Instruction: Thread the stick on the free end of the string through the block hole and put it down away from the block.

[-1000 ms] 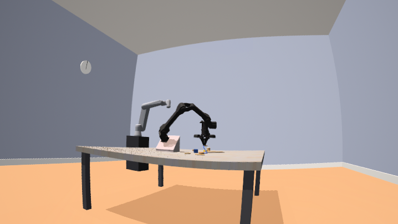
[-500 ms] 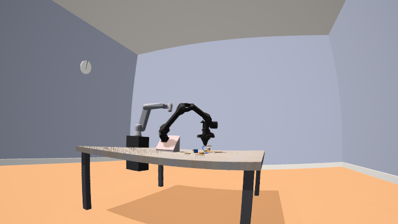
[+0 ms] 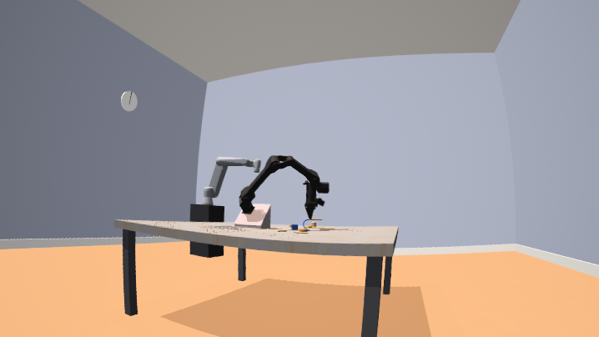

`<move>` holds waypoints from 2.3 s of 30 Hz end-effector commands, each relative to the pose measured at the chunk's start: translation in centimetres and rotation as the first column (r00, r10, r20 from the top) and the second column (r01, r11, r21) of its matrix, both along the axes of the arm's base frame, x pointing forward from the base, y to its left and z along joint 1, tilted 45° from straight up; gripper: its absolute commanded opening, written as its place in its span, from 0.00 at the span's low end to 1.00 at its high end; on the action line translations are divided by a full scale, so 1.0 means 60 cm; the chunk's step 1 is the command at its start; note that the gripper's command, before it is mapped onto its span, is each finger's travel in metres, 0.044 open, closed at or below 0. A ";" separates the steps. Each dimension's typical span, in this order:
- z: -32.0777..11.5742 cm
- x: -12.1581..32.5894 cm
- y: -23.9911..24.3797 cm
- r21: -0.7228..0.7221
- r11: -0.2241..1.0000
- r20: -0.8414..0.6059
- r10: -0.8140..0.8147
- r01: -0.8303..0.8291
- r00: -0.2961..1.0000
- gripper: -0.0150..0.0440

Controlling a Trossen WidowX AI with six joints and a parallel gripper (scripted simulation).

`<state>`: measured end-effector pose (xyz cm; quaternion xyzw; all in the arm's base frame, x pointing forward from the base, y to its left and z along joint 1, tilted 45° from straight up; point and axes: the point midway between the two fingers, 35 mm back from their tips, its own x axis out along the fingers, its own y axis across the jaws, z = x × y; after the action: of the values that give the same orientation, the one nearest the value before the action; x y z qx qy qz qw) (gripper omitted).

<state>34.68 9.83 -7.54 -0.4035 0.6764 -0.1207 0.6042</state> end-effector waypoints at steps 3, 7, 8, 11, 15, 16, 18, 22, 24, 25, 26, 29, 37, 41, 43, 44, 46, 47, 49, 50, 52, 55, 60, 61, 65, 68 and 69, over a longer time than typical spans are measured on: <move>0.008 0.012 -0.003 0.024 0.988 0.157 -0.154 0.152 0.976 0.25; 0.011 0.017 -0.005 0.054 0.966 0.253 -0.257 0.252 0.933 0.25; 0.012 0.018 -0.006 0.063 0.959 0.277 -0.282 0.276 0.919 0.25; 0.014 0.022 -0.008 0.093 0.934 0.343 -0.356 0.345 0.869 0.25; 0.018 0.027 -0.011 0.142 0.891 0.425 -0.447 0.430 0.787 0.25; 0.018 0.028 -0.012 0.155 0.879 0.444 -0.469 0.450 0.764 0.25; 0.020 0.030 -0.013 0.183 0.854 0.479 -0.510 0.487 0.714 0.25; 0.023 0.035 -0.016 0.245 0.796 0.542 -0.585 0.553 0.603 0.25; 0.025 0.038 -0.018 0.278 0.765 0.569 -0.618 0.581 0.542 0.25; 0.026 0.039 -0.019 0.294 0.749 0.581 -0.634 0.594 0.511 0.25; 0.027 0.040 -0.019 0.312 0.732 0.592 -0.648 0.606 0.479 0.25; 0.029 0.044 -0.022 0.365 0.680 0.621 -0.686 0.636 0.379 0.25; 0.036 0.053 -0.028 0.512 0.532 0.656 -0.749 0.674 0.093 0.25; 0.039 0.058 -0.032 0.586 0.456 0.651 -0.757 0.670 -0.054 0.25; 0.041 0.060 -0.033 0.622 0.418 0.643 -0.755 0.662 -0.128 0.25; 0.042 0.061 -0.034 0.640 0.399 0.637 -0.753 0.657 -0.164 0.25; 0.044 0.064 -0.036 0.675 0.361 0.624 -0.745 0.643 -0.237 0.25; 0.045 0.065 -0.037 0.693 0.343 0.615 -0.740 0.635 -0.272 0.25; 0.046 0.067 -0.038 0.726 0.306 0.596 -0.726 0.615 -0.342 0.25; 0.047 0.068 -0.039 0.743 0.289 0.585 -0.718 0.604 -0.377 0.25; 0.049 0.070 -0.041 0.775 0.254 0.561 -0.699 0.579 -0.444 0.25; 0.052 0.074 -0.044 0.820 0.204 0.518 -0.664 0.536 -0.540 0.25; 0.056 0.079 -0.048 0.885 0.129 0.431 -0.588 0.447 -0.684 0.25; 0.057 0.080 -0.049 0.897 0.115 0.412 -0.570 0.427 -0.710 0.25; 0.061 0.085 -0.053 0.937 0.066 0.329 -0.494 0.342 -0.805 0.25; 0.064 0.088 -0.056 0.962 0.035 0.260 -0.429 0.272 -0.865 0.25; 0.064 0.089 -0.057 0.968 0.026 0.237 -0.407 0.248 -0.882 0.25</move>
<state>39.61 6.53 -4.07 0.4612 0.0770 -0.6811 0.5635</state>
